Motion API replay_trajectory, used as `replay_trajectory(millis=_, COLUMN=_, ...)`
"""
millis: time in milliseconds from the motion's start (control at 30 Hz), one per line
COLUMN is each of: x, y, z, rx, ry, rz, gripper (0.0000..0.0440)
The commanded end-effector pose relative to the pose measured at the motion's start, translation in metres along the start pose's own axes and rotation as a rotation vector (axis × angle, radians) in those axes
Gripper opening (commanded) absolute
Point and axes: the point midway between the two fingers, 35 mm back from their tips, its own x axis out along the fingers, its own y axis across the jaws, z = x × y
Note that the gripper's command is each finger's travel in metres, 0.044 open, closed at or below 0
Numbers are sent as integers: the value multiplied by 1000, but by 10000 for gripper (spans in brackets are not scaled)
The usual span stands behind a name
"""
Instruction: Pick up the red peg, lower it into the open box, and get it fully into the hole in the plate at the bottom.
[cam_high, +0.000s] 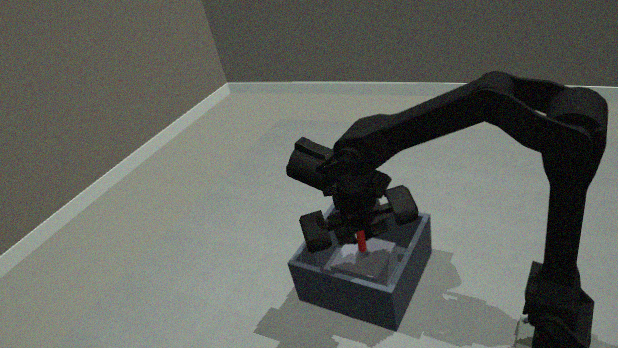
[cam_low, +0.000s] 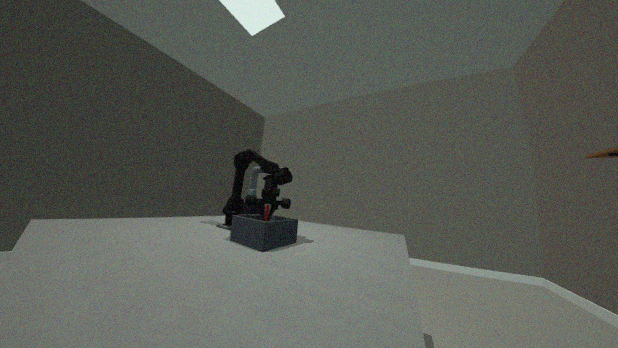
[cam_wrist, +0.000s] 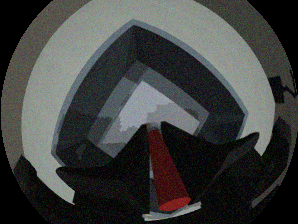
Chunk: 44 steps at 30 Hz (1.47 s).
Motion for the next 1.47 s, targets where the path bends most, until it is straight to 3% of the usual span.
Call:
replay_trajectory(millis=0, x=14, y=0, z=-4, rx=-49, ry=40, rz=5, gripper=9)
replay_trajectory(millis=233, x=30, y=-1, z=-10, rx=-93, ry=103, rz=8, gripper=159)
replay_trajectory(millis=467, x=27, y=5, z=6, rx=-129, ry=117, rz=29, gripper=233)
replay_trajectory(millis=733, x=17, y=23, z=22, rx=-144, ry=134, rz=79, gripper=435)
replay_trajectory(millis=1433, x=-34, y=80, z=53, rx=-172, ry=206, rz=228, gripper=440)
